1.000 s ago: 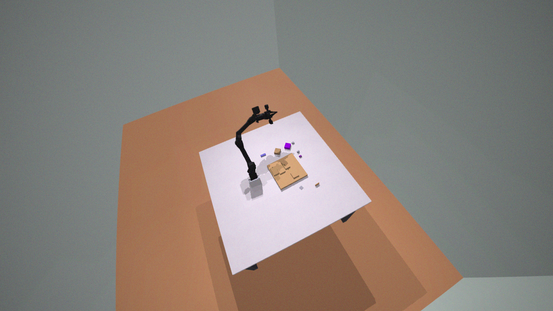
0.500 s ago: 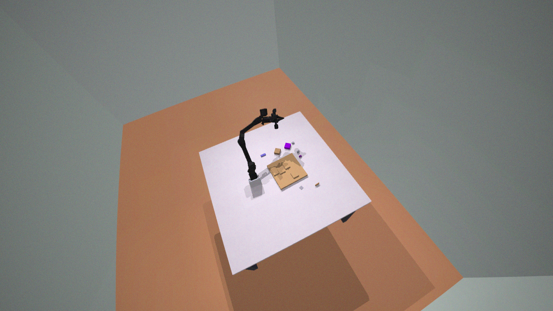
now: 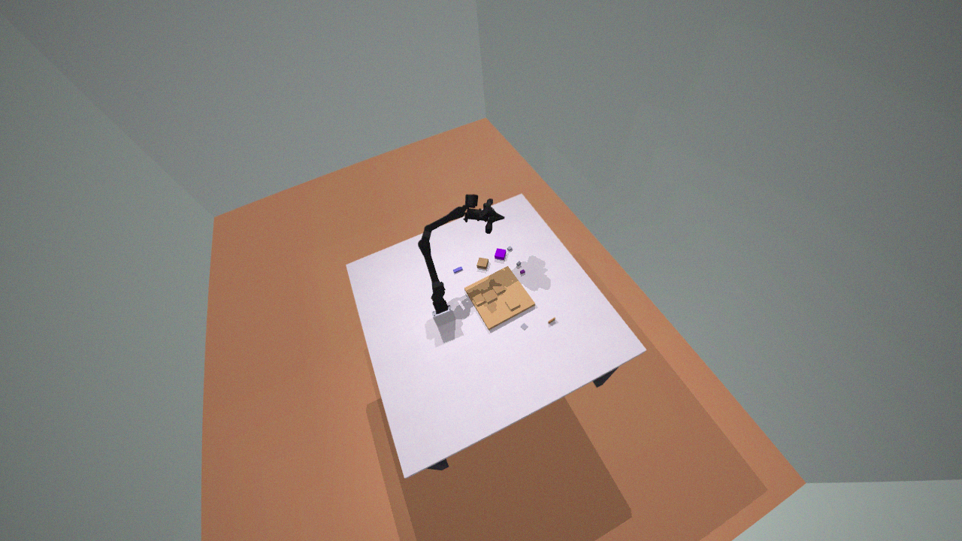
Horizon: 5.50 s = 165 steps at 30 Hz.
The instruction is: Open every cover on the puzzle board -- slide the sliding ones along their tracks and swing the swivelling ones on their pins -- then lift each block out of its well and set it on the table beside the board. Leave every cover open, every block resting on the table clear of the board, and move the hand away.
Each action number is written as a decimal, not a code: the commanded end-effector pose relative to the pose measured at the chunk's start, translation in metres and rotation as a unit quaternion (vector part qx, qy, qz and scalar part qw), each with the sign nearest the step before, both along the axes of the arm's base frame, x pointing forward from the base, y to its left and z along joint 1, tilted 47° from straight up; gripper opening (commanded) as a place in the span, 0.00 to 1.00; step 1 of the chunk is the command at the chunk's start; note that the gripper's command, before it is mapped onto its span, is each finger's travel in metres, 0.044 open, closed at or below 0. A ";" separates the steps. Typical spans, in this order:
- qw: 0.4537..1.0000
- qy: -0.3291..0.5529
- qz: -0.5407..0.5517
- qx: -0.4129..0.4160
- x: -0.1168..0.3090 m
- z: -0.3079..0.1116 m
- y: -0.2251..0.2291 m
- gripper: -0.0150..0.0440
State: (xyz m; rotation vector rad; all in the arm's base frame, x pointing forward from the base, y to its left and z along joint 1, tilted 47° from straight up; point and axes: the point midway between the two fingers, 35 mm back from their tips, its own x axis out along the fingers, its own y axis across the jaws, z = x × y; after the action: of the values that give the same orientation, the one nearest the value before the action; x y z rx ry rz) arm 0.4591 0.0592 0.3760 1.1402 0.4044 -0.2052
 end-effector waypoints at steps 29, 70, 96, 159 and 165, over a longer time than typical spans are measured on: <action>0.941 0.216 0.184 -0.183 0.019 -0.173 -0.057 0.25; 0.776 0.293 0.541 -0.138 -0.068 -0.368 -0.121 0.25; 0.741 0.195 0.640 -0.054 -0.121 -0.415 -0.129 0.25; 0.741 0.194 0.640 -0.054 -0.122 -0.448 -0.095 0.25; 0.741 0.194 0.640 -0.053 -0.123 -0.452 -0.091 0.25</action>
State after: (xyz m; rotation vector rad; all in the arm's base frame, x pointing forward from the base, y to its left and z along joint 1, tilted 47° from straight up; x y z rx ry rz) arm 0.3379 -0.0350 -0.0731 0.4717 1.4401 0.7656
